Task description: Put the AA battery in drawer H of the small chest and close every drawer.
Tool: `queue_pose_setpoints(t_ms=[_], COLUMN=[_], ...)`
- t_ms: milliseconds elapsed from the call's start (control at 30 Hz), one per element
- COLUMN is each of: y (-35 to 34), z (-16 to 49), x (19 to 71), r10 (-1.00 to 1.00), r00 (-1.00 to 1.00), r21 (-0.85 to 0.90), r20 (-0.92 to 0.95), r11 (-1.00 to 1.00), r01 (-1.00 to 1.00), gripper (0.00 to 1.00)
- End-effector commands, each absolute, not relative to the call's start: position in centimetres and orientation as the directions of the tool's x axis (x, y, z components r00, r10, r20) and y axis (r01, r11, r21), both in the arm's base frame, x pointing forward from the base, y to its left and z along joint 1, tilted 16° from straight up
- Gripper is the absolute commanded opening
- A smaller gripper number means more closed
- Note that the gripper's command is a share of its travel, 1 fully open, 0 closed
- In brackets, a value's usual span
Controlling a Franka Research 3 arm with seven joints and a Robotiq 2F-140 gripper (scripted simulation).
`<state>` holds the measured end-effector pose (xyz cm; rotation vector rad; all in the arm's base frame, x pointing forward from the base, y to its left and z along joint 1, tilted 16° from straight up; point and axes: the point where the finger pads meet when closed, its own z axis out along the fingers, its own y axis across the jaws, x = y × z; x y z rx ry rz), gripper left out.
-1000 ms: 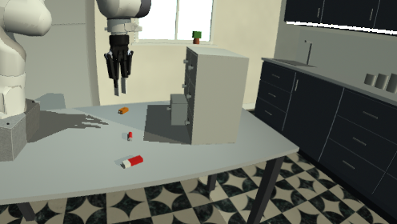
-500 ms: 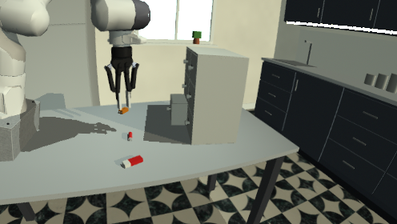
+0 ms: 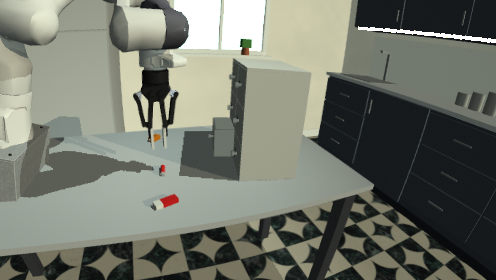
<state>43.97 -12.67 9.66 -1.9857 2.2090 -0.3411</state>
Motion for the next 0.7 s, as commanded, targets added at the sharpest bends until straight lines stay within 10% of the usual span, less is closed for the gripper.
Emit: queue_pose_setpoints(t_ms=[0, 667], y=[-12.93, -13.66], z=[9.40, 8.86], x=[44.39, 44.57], r10=[-0.978, -0.966], r00=[-0.207, -0.260], r21=[-0.267, -0.267], r20=[0.006, -0.009], r11=[0.197, 0.253], r01=[-0.943, -0.930], gripper=[0.20, 0.20])
